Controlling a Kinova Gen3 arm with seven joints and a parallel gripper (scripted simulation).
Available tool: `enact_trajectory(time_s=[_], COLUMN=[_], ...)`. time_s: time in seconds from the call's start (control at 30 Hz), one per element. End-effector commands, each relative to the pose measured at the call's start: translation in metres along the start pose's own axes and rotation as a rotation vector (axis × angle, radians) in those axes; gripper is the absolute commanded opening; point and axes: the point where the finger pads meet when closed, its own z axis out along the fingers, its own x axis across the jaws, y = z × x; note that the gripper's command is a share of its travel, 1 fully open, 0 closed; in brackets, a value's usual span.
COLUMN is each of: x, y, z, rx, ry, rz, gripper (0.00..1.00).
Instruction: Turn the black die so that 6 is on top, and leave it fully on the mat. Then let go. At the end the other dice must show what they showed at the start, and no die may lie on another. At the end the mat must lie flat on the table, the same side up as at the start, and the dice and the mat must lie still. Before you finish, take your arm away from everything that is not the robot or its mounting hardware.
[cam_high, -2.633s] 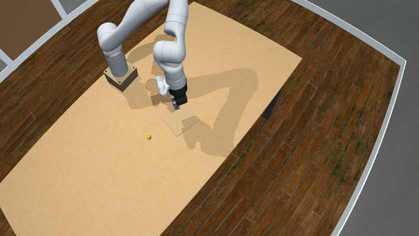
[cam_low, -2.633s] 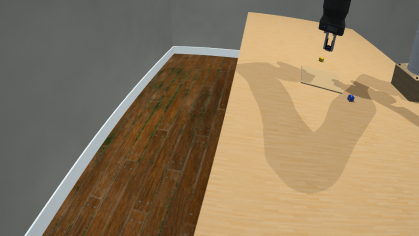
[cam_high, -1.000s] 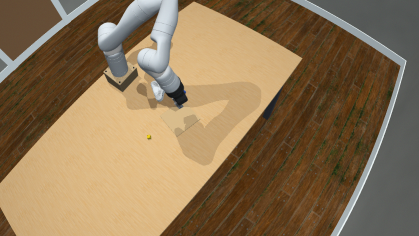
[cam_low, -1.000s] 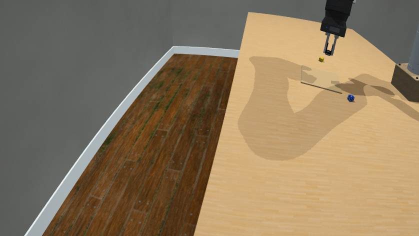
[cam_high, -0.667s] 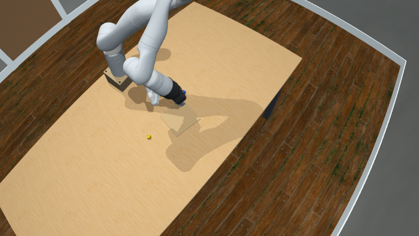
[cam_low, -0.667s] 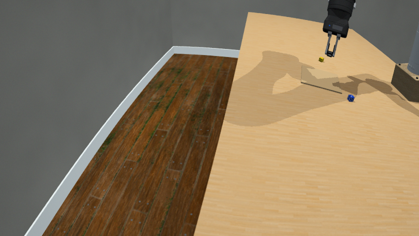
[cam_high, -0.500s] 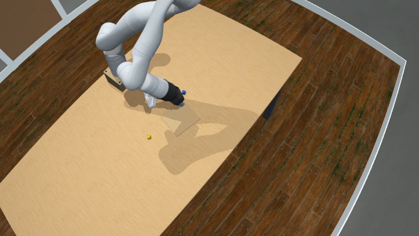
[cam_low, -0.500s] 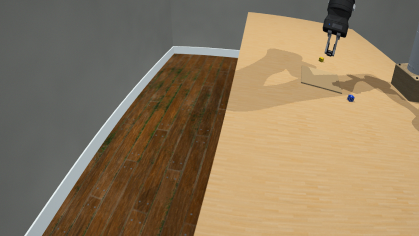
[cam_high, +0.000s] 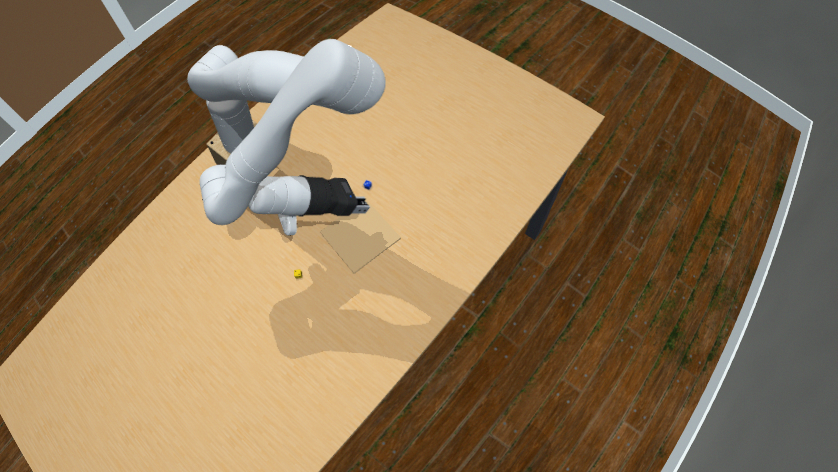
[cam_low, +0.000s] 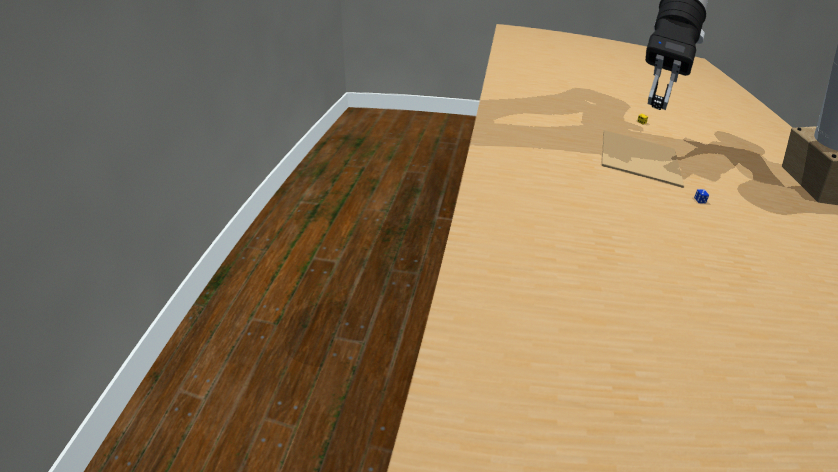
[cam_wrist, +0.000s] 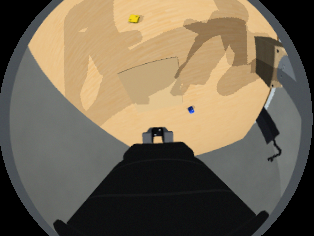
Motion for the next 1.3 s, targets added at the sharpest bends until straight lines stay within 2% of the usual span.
enact_trajectory(time_s=[0.0, 0.23, 0.43, 0.9, 1.27], x=[-0.005, -0.005, -0.005, -0.005, -0.005], y=[-0.02, -0.021, -0.021, -0.023, -0.038], z=[-0.01, -0.011, -0.012, -0.012, 0.002], rx=[-0.007, -0.144, -0.206, -0.22, -0.22], ry=[-0.028, -0.032, -0.036, -0.038, -0.037], rz=[0.043, 0.041, 0.04, 0.04, 0.04], gripper=[0.34, 0.34, 0.34, 0.34, 0.34])
